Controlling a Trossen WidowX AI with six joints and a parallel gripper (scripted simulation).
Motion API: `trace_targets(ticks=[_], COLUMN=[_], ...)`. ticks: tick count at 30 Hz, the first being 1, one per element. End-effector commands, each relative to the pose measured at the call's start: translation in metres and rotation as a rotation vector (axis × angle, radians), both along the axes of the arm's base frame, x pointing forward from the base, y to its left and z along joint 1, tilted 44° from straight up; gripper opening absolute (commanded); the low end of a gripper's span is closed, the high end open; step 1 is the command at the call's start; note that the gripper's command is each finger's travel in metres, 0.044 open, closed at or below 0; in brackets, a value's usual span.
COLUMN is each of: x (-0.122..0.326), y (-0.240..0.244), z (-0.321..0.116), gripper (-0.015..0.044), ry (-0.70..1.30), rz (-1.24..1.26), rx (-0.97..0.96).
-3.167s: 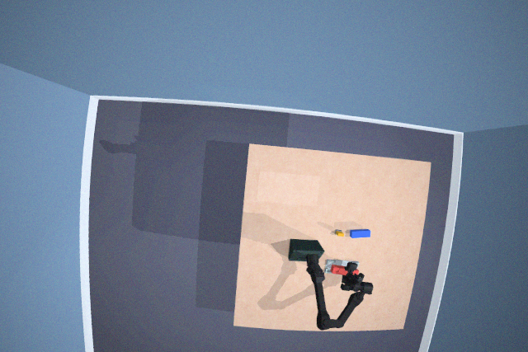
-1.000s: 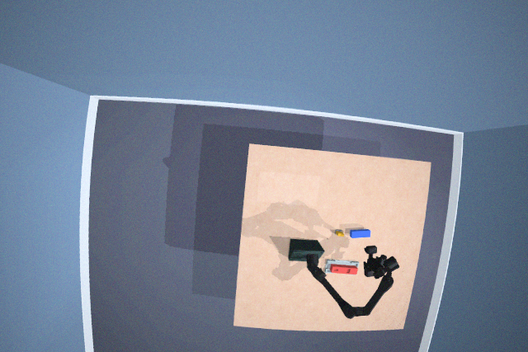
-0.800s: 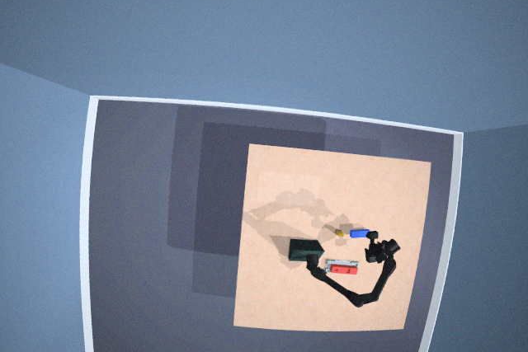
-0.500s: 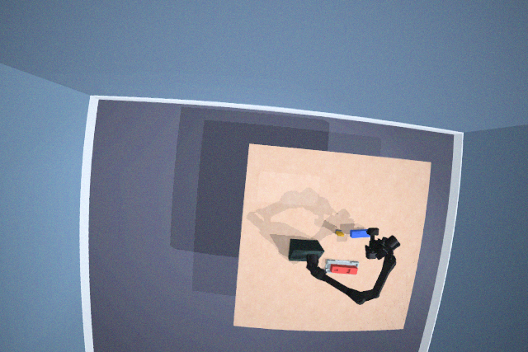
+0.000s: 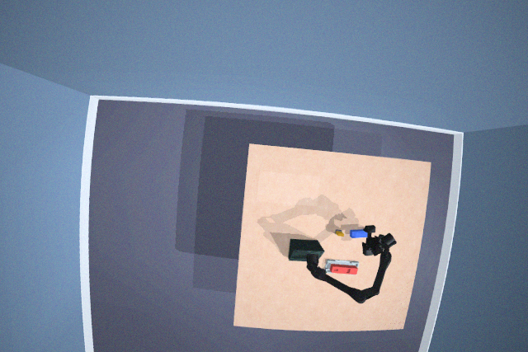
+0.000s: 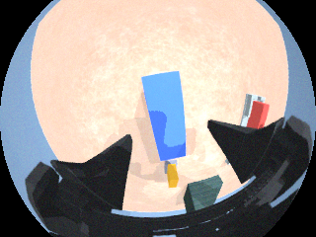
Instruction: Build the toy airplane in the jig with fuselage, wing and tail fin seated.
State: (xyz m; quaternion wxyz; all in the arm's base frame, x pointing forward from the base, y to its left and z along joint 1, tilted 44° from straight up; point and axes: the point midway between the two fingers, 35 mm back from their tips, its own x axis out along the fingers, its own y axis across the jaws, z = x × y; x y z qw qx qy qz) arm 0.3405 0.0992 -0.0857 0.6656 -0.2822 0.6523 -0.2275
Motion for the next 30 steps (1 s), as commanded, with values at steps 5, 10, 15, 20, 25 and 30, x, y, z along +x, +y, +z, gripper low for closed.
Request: trace_targets(ticks=[5,10,15,20,25,30], x=[-0.002,-0.002,-0.001,-0.001,-0.001,-0.001], y=[-0.008,-0.014,-0.020,-0.025,-0.031,-0.034], z=[-0.009,-0.015,-0.021,-0.027,-0.033,-0.036], gripper=[0.0440,0.0440,0.0440,0.0440,0.0440,0.0440], ry=[0.013,0.013,0.013,0.013,0.013,0.013], rz=[0.006,0.006,0.006,0.006,0.006,0.006], rx=[-0.011,-0.011,-0.011,-0.012,-0.013,-0.013])
